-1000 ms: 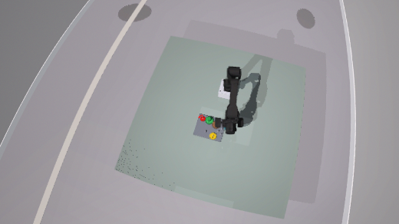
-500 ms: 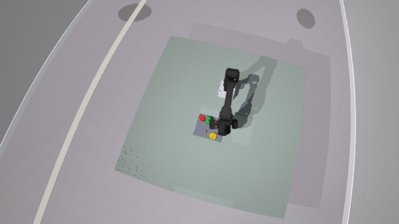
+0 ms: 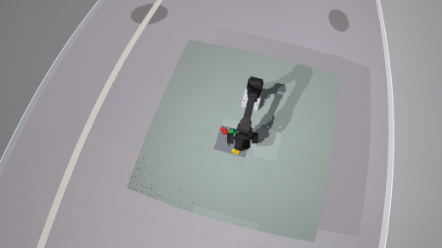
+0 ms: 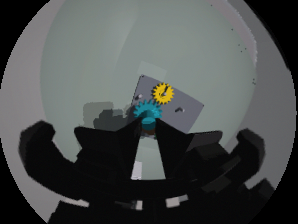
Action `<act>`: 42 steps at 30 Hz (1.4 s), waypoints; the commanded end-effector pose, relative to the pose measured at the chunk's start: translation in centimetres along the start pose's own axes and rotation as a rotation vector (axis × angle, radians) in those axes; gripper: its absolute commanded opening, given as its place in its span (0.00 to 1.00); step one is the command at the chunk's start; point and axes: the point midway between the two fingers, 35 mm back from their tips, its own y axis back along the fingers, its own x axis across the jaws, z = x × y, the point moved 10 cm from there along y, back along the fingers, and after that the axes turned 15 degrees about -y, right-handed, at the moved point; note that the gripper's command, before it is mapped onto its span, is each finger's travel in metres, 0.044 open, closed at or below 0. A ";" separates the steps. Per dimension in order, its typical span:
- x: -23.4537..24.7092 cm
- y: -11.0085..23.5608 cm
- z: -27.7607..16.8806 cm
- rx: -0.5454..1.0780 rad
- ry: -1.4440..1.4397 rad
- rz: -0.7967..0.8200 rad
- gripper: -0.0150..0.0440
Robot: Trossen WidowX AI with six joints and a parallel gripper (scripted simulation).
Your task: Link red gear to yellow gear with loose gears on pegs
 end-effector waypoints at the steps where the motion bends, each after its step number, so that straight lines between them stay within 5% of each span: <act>1: -0.1 0.1 0.1 -0.004 0.006 0.003 0.25; 42: -0.1 -2.0 0.0 -0.004 0.433 0.002 0.25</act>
